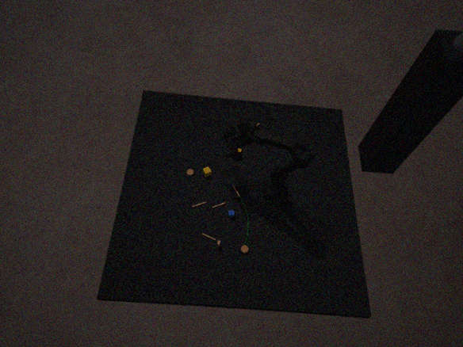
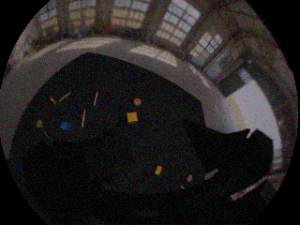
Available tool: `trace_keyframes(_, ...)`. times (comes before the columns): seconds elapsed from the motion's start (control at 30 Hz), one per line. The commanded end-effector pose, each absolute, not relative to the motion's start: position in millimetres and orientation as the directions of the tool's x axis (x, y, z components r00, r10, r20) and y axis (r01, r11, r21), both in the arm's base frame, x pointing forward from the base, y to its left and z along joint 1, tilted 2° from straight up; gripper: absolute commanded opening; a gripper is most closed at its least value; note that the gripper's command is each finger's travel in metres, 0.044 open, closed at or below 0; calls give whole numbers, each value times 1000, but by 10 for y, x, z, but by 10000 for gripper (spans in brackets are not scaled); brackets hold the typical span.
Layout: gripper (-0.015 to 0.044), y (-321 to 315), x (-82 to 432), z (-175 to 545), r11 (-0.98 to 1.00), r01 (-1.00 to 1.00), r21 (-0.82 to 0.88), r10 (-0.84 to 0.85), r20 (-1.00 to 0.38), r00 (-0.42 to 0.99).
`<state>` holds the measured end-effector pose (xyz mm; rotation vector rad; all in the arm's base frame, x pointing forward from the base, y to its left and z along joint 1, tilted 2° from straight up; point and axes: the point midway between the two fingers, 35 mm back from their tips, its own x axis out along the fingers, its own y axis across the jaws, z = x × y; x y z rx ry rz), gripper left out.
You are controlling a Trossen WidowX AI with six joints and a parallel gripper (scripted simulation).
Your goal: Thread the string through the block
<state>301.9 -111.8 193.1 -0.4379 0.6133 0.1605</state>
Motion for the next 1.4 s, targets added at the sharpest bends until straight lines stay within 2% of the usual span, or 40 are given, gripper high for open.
trace_keyframes(0.0, 440, -665, 3181, 1718, 815, -467, -343, 130, -678, 724)
trace_keyframes(0.17, 440, -29, 3247, 1413, 609, -718, -337, 226, -794, 565)
trace_keyframes(0.4, 440, 837, 3070, 1009, 136, -951, -279, 230, -924, 304)
trace_keyframes(0.53, 440, 1276, 2841, 806, -180, -963, -201, 163, -972, 172)
trace_keyframes(0.7, 440, 1718, 2477, 595, -543, -837, -65, 28, -998, 60)
trace_keyframes(1.17, 440, 1763, 2409, 560, -586, -809, -44, 6, -999, 50)
trace_keyframes(1.37, 282, 1766, 2408, 560, -586, -809, -44, 6, -999, 50)
